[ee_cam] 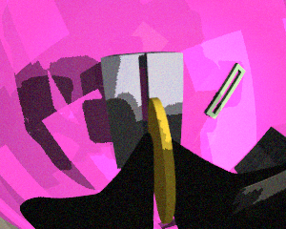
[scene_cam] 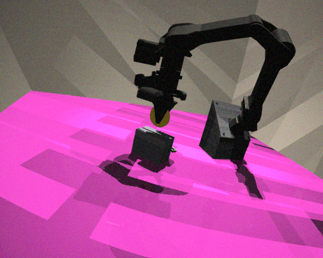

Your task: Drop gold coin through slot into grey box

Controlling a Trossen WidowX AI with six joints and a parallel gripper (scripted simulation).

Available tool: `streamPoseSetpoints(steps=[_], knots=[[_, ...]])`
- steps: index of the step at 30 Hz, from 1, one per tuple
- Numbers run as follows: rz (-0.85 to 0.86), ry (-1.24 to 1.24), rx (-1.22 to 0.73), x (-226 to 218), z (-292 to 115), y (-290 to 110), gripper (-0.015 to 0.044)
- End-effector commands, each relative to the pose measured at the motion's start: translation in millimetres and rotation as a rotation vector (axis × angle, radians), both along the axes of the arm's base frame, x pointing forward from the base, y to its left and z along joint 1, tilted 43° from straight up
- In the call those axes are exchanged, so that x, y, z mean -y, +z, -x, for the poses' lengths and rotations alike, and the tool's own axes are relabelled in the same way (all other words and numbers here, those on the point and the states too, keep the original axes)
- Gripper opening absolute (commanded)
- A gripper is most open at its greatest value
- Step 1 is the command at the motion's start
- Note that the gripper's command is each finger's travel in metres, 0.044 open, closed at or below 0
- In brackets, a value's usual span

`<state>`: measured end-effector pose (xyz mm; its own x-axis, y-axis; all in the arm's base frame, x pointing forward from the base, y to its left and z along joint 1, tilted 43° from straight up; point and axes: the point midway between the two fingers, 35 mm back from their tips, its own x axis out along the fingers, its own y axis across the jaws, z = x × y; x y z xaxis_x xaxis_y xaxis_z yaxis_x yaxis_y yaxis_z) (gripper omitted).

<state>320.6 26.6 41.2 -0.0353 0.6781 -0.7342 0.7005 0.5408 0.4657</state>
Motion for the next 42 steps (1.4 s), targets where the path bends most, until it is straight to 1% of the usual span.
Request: streamPoseSetpoints(steps=[1, 40, 42], knots=[[0.000, 0.000, 0.000, -1.5, 0.0, -1.5, 0.0000], [-0.001, -0.005, -0.004, -13.6, 1.2, -14.1, 0.0000], [0.003, 0.000, 0.003, -12.0, -0.4, -12.3, 0.0053]])
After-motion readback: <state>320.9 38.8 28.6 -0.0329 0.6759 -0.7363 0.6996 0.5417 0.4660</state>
